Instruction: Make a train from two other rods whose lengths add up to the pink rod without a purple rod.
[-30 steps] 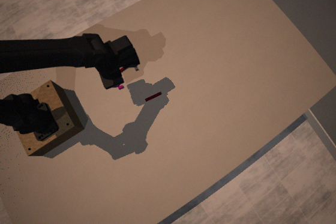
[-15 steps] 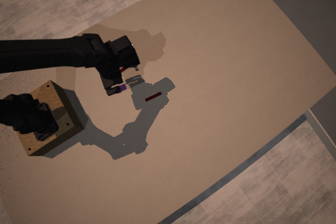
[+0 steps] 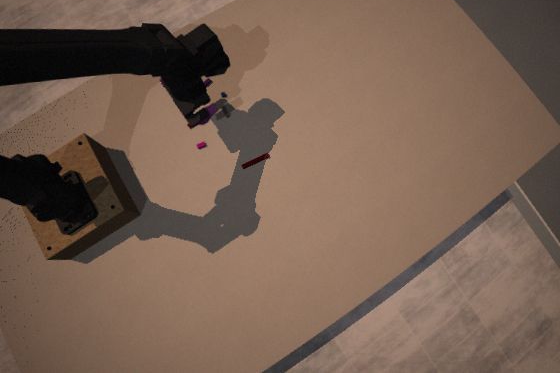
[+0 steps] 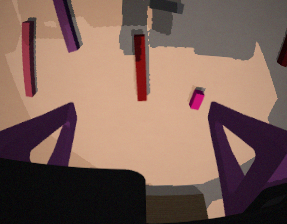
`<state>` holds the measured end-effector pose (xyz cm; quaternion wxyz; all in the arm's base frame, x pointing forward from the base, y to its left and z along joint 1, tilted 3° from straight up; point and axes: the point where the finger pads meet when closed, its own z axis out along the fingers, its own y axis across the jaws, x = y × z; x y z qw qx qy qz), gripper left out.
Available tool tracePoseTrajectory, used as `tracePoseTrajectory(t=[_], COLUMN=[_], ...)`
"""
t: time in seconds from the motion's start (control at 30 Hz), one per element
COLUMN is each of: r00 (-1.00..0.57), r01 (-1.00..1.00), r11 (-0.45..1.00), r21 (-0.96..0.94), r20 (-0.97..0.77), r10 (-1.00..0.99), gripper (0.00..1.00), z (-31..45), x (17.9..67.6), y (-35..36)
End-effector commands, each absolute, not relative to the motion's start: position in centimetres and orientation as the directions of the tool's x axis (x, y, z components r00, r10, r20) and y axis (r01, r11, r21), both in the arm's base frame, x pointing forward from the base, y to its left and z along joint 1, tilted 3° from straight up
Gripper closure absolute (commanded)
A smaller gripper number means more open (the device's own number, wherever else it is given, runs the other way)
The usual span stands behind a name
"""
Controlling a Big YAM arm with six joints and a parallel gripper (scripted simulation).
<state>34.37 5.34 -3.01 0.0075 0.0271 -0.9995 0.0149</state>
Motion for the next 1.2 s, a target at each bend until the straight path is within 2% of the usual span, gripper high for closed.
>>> tracePoseTrajectory(t=[0.0,0.03,0.07,1.17], r00=[-0.994,-0.996,-0.995,-0.995], r01=[-0.110,-0.091,-0.092,-0.103], r11=[0.994,0.995,0.995,0.994], r21=[-0.026,-0.028,-0.029,-0.027], r20=[-0.016,0.010,0.031,0.007], r10=[-0.111,-0.091,-0.091,-0.103], gripper=[0.00,0.00,0.76,0.76], z=[-3.0,-3.6,-3.9,-3.0], x=[36.8,35.6,34.9,35.4], y=[6.3,5.3,5.2,5.8])
